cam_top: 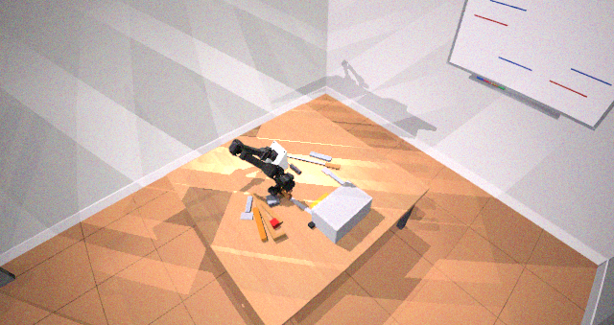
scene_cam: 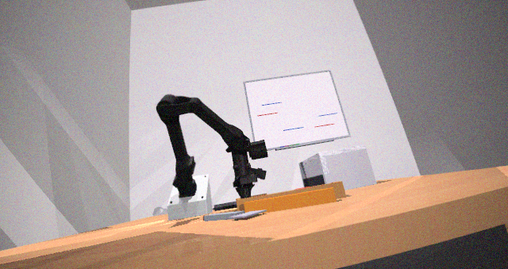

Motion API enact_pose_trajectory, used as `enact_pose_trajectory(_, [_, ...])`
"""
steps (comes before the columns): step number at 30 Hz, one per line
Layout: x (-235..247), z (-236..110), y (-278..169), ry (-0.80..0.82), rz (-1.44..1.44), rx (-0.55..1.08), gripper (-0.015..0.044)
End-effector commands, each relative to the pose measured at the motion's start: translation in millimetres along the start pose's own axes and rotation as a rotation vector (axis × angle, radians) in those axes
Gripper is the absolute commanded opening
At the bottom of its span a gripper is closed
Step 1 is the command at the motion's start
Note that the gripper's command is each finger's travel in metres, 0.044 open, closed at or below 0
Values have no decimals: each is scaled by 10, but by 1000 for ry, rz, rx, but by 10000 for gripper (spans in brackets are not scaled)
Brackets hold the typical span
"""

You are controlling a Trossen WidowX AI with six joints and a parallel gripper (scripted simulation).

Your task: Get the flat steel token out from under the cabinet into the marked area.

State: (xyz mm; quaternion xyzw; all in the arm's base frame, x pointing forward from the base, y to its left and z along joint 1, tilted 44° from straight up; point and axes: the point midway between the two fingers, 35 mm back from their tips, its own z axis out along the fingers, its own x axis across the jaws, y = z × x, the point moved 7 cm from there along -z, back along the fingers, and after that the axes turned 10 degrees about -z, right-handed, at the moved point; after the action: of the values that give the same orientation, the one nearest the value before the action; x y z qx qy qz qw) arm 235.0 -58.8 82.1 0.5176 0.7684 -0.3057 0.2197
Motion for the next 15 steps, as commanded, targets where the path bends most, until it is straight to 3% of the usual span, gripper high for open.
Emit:
enact_pose_trajectory(1, [-2, -1, 1, 0, 1, 0, 123])
enact_pose_trajectory(7, [-2, -2, 0, 0, 1, 0, 0])
enact_pose_trajectory(15, [-13, -3, 59, 0, 1, 2, 0])
